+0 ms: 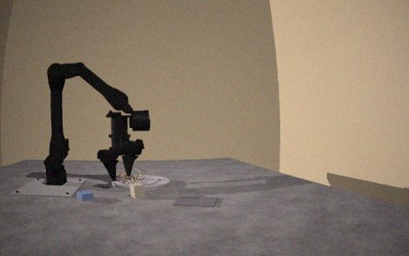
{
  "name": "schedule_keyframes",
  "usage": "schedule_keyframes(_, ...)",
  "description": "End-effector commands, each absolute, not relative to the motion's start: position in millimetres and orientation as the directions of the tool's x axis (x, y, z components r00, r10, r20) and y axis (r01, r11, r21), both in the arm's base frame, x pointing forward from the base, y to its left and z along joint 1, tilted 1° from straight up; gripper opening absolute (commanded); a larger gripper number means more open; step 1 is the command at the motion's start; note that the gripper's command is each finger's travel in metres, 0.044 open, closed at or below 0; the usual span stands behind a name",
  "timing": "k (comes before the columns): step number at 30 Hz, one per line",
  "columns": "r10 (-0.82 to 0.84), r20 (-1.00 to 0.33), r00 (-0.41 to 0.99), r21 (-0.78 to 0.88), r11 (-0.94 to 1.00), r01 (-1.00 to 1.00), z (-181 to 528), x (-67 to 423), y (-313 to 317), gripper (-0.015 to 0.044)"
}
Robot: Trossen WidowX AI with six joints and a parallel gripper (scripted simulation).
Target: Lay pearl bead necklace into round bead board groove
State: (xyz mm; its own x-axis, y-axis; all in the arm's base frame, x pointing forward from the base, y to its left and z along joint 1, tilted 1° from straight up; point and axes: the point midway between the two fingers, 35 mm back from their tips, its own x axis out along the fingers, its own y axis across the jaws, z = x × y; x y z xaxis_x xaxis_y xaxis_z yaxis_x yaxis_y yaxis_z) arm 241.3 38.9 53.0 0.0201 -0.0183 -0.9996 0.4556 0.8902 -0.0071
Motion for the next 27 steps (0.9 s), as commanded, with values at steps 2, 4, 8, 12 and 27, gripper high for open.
schedule_keyframes(2,-0.019,-1.000,0.020,-0.008,0.891,0.453,53.6,241.0,38.8,0.0440)
schedule_keyframes(4,-0.019,-1.000,0.020,-0.008,0.891,0.453,53.6,241.0,38.8,0.0440)
schedule_keyframes(8,-0.019,-1.000,0.020,-0.008,0.891,0.453,53.6,241.0,38.8,0.0440)
schedule_keyframes(12,-0.019,-1.000,0.020,-0.009,0.907,0.421,69.4,246.5,37.4,0.0335)
schedule_keyframes(27,-0.017,-0.999,0.028,-0.005,0.920,0.391,77.1,251.8,36.0,0.0120)
